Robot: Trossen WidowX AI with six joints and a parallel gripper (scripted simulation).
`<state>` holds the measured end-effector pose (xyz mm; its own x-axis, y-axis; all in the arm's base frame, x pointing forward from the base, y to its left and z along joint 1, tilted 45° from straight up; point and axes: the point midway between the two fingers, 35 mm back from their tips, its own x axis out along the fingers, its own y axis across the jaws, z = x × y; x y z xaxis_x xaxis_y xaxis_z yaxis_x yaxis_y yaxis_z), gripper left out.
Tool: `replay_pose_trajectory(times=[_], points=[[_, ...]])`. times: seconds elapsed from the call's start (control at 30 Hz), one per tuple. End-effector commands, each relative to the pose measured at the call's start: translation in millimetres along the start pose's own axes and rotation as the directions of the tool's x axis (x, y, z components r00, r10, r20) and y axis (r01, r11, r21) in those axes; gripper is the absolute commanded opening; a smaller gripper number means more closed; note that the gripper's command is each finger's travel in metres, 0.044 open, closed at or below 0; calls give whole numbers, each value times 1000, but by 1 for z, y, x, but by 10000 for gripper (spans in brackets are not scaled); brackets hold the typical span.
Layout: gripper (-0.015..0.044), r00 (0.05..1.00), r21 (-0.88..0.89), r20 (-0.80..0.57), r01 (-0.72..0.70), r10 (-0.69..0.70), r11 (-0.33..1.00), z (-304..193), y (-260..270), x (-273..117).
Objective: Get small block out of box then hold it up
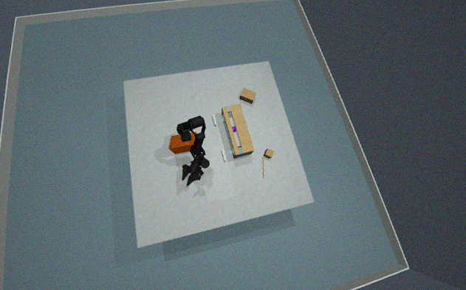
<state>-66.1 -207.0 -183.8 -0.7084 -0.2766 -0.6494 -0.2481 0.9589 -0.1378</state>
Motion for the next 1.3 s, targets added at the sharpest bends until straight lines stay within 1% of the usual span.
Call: replay_pose_trajectory(times=[0.0,0.13,0.37,0.5,0.63,0.8,1.0,1.07,1.27], points=[[400,1000,1,2,0,0,1000,0,0,0],[400,999,25,42,-8,7,1000,9,-4,0],[400,981,116,190,-72,49,991,39,-16,-6],[400,936,204,333,-191,115,960,66,-27,-20],[400,865,267,460,-353,203,897,89,-35,-43],[400,748,305,578,-569,327,763,108,-42,-80],[400,574,317,665,-796,478,515,118,-49,-139],[400,519,321,683,-846,515,427,118,-52,-160],[400,387,330,707,-921,592,209,114,-58,-210]])
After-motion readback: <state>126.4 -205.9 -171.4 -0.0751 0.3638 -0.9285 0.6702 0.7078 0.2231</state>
